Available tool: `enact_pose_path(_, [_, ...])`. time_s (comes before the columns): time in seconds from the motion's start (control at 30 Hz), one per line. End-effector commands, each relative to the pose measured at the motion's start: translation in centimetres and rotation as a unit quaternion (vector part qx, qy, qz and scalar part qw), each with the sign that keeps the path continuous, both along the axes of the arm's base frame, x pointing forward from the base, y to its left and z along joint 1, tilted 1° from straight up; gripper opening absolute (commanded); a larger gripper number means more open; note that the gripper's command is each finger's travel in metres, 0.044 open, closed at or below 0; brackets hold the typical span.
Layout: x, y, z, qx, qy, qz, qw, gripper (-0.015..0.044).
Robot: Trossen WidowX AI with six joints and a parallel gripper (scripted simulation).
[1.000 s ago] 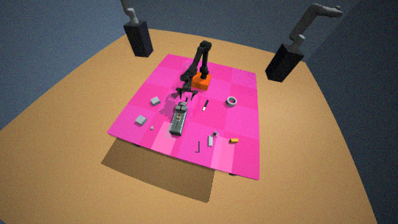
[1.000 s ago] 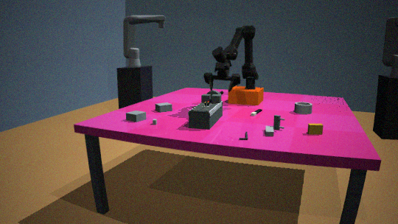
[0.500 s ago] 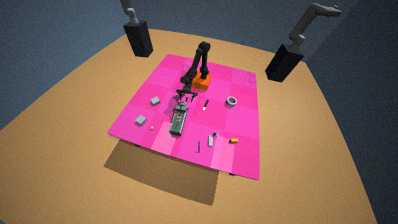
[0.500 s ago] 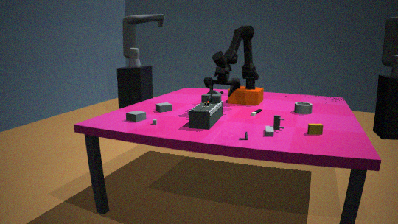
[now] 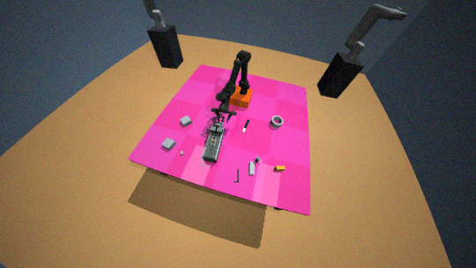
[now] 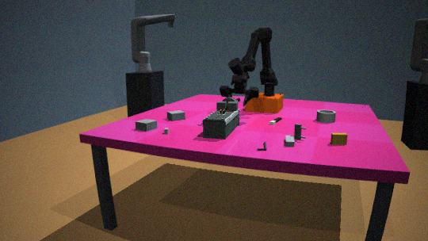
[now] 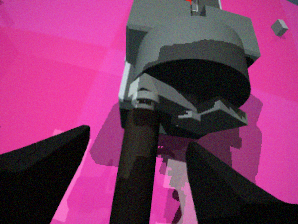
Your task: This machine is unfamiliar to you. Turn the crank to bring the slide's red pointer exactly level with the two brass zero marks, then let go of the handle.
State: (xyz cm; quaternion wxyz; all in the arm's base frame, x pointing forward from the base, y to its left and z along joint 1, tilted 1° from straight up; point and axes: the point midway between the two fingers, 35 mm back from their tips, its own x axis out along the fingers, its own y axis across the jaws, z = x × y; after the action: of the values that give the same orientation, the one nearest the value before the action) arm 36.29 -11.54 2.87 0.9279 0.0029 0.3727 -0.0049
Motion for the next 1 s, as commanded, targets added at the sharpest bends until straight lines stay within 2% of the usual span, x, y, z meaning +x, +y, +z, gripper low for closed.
enact_pose_path(0.0, [0.0, 0.0, 0.0, -0.002, -0.001, 0.003, 1.0, 0.0204])
enact_pose_path(0.27, [0.0, 0.0, 0.0, -0.002, -0.001, 0.003, 1.0, 0.0])
enact_pose_path(0.97, [0.0, 0.5, -1.4, -0.001, -0.001, 0.003, 1.0, 0.0])
